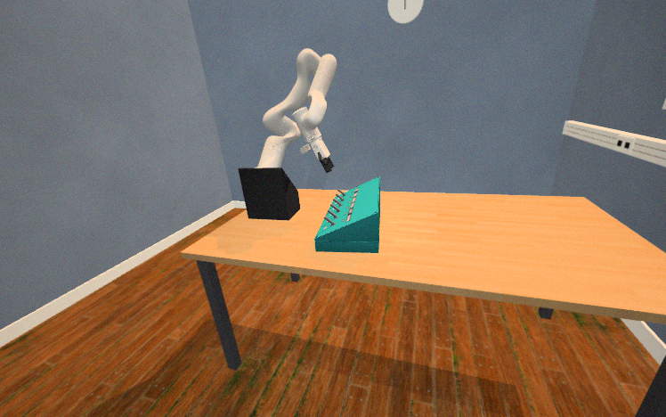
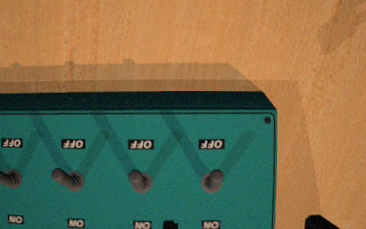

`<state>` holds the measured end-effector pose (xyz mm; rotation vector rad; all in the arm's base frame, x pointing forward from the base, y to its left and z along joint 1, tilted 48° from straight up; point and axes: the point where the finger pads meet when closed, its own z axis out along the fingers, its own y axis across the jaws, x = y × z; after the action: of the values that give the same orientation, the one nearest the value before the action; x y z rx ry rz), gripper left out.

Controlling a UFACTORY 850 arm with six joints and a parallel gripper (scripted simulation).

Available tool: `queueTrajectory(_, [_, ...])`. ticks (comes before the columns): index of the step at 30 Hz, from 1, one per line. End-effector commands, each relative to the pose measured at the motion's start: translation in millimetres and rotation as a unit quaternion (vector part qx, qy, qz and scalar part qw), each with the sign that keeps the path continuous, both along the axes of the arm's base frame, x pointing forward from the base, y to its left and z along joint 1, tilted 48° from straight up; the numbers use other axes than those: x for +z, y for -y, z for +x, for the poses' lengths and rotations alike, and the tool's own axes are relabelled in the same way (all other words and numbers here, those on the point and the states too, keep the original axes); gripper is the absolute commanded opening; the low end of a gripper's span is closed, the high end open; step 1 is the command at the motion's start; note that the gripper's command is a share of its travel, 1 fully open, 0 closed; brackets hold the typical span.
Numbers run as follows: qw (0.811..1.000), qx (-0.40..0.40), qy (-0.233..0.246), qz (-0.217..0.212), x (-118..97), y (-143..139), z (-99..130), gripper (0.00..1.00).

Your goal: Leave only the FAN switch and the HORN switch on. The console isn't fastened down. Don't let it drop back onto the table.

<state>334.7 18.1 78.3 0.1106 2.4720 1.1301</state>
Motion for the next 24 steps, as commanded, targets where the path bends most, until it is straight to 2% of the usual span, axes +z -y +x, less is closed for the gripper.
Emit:
queueTrajectory(1, [1.0, 0.0, 0.0, 0.0, 3, 2, 8, 0.77])
queueTrajectory(2, [1.0, 0.0, 0.0, -0.001, 8, 5, 21, 0.77])
queueTrajectory(4, [1.0, 0.0, 0.0, -0.001, 29, 11, 64, 0.77])
queueTrajectory(8, [1.0, 0.0, 0.0, -0.001, 29, 11, 64, 0.77])
queueTrajectory(10, [1.0, 0.0, 0.0, 0.0, 56, 12, 106, 0.77])
queueTrajectory(12, [1.0, 0.0, 0.0, 0.0, 56, 12, 106, 0.77])
queueTrajectory(13, [1.0, 0.0, 0.0, 0.0, 66, 11, 118, 0.77])
queueTrajectory(15, [1.0, 0.0, 0.0, 0.0, 71, 10, 125, 0.77])
queueTrajectory(16, [1.0, 0.0, 0.0, 0.0, 71, 10, 125, 1.0])
queueTrajectory(24, [1.0, 0.0, 0.0, 0.0, 66, 5, 129, 1.0])
